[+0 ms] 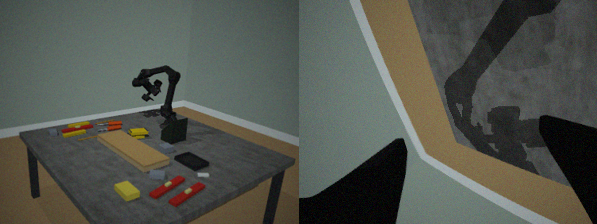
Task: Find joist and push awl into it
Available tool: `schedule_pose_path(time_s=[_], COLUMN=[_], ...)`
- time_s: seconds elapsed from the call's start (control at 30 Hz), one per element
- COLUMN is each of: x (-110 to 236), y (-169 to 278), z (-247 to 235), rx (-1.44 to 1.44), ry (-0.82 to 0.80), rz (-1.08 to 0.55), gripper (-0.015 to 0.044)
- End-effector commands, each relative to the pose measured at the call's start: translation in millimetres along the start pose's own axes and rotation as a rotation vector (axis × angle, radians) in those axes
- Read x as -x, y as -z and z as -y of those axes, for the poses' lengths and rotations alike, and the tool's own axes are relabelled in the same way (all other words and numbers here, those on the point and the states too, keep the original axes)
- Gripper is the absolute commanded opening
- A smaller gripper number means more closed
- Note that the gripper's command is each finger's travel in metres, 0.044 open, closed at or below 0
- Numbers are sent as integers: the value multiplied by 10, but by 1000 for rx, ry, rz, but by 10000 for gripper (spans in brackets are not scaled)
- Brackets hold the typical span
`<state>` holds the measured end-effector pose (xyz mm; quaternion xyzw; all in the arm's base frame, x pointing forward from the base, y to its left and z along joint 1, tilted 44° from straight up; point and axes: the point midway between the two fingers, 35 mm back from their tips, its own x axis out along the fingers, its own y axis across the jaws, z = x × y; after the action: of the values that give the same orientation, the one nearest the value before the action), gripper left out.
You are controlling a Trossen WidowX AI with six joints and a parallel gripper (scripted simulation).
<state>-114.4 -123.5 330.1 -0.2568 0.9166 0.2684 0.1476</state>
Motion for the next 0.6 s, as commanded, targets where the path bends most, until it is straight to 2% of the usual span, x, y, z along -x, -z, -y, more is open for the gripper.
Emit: schedule_pose_path(time_s=[0.0, 0.23, 0.4, 0.57], x=[-1, 77, 304, 519], y=[1, -68, -285, -514], z=[23, 879, 1492, 1844], rx=[-11, -406, -677, -841], ry=[6, 228, 371, 445], rz=[0, 48, 154, 251], gripper=[426, 440, 440, 440])
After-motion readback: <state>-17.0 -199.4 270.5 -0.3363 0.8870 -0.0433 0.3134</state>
